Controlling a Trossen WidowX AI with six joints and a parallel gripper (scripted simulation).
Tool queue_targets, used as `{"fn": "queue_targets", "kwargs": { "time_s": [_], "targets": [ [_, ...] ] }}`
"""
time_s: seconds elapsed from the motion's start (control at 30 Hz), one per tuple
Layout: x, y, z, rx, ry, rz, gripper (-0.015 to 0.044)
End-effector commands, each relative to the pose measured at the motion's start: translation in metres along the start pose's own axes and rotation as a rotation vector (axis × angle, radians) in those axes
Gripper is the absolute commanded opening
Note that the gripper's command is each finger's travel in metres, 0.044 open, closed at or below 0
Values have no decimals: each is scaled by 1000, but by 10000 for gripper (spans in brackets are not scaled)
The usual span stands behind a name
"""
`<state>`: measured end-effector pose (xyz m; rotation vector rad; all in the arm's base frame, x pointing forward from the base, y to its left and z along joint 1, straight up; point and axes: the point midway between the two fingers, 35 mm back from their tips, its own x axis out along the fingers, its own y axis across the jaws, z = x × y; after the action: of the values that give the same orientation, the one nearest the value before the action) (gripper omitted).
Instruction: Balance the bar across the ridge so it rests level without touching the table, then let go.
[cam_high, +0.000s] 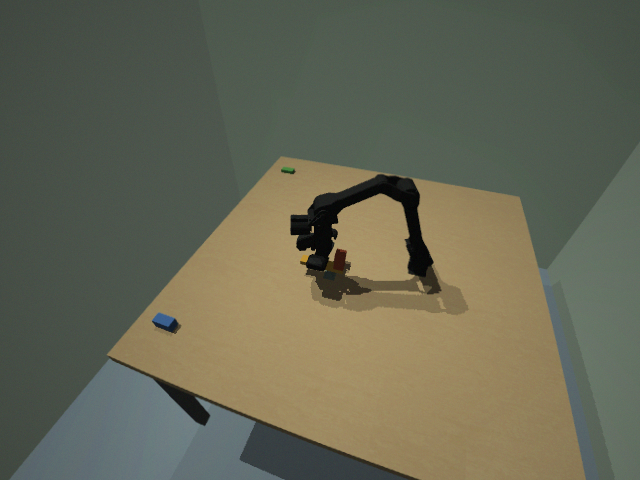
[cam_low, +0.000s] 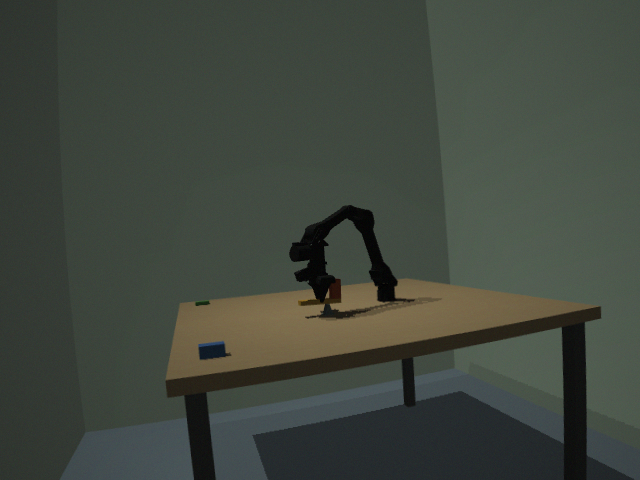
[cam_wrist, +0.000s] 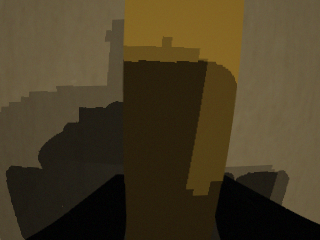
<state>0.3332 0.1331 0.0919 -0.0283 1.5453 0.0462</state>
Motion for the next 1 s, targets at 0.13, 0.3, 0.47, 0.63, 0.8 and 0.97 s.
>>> {"fn": "queue_targets", "kwargs": {
  "time_s": [0.13, 0.3, 0.47, 0.63, 0.8, 0.97],
  "targets": [
    [2, 0, 0, -1, -1, -2, 0],
    [3, 0, 1, -1, -1, -2, 0],
    [3, 0, 1, -1, -1, -2, 0],
    [3, 0, 1, -1, -1, -2, 0],
    [4, 0, 1, -1, -1, -2, 0],
    [4, 0, 1, -1, -1, -2, 0]
  ]
}}
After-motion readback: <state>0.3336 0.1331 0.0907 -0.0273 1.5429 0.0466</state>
